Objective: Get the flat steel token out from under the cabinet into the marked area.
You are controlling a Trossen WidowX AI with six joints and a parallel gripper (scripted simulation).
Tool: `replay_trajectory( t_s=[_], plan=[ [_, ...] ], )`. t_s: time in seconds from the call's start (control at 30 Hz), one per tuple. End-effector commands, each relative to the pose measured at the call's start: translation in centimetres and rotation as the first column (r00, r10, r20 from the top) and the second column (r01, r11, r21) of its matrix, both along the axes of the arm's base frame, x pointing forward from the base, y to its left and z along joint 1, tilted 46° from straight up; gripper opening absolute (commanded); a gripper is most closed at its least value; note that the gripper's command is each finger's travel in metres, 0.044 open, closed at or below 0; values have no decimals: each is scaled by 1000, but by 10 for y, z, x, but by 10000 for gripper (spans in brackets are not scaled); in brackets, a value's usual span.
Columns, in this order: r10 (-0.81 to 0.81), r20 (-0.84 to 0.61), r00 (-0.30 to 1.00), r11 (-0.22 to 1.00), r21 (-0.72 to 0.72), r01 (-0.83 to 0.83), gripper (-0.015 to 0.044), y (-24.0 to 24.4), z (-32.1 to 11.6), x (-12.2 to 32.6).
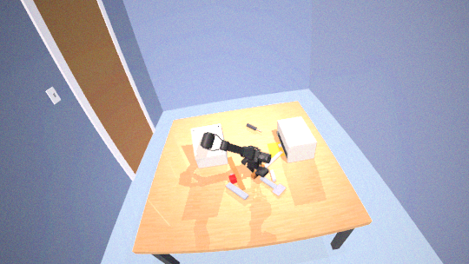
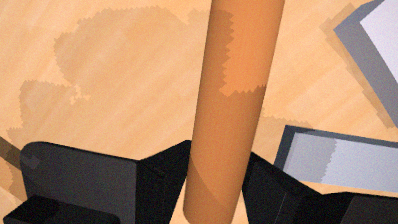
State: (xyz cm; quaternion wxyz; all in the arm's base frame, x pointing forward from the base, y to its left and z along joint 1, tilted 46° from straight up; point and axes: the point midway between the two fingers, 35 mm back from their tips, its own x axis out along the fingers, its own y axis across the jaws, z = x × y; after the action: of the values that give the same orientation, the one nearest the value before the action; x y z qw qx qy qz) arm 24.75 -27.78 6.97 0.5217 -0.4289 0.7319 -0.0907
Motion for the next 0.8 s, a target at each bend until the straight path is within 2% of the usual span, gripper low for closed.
replay_trajectory(
  t_s=[0.0,0.77],
  plan=[
    [3,3,1000,1000,3,-3,0,3,-4,8],
    [4,4,1000,1000,4,-4,0,16,-21,37]
  ],
)
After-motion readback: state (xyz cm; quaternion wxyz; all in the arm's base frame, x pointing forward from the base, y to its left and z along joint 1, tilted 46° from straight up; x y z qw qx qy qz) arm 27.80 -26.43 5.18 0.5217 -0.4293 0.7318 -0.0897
